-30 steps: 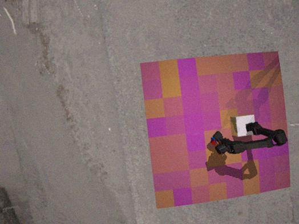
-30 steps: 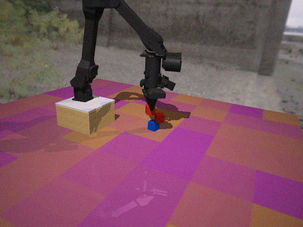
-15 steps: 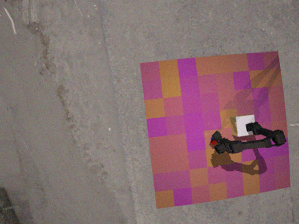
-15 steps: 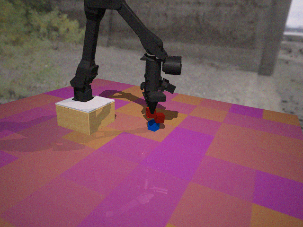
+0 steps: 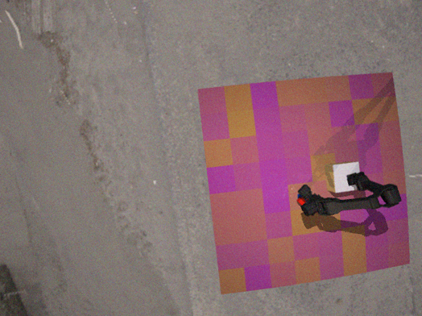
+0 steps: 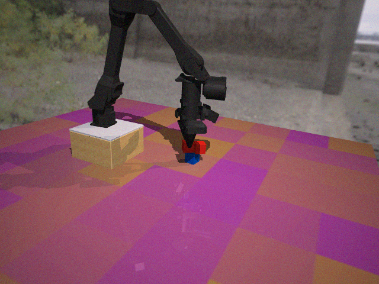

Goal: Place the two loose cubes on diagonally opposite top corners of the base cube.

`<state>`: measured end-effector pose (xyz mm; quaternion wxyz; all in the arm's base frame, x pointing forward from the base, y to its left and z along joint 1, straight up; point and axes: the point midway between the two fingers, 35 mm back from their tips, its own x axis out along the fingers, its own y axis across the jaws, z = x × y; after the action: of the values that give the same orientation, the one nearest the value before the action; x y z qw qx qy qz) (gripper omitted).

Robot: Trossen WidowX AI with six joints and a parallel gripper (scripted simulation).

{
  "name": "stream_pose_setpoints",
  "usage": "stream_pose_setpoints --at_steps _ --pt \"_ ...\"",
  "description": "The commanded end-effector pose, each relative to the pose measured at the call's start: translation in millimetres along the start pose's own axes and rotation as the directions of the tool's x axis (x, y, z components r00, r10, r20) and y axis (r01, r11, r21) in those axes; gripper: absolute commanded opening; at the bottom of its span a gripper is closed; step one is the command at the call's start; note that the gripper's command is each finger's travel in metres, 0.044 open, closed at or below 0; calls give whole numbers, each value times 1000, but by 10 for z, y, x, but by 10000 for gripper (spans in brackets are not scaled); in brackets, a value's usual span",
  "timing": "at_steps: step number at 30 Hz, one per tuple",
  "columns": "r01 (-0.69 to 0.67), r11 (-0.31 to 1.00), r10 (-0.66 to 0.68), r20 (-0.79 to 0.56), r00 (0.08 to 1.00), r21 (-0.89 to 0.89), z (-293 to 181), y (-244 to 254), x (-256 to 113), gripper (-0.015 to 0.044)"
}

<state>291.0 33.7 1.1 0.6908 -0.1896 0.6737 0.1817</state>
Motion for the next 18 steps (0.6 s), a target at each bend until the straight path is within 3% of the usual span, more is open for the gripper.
stream_pose_setpoints --at_steps 1,18 --pt "-4 1000 4 -3 1000 6 -15 11 18 105" --pt "-4 1000 4 -3 1000 6 -16 11 33 105"
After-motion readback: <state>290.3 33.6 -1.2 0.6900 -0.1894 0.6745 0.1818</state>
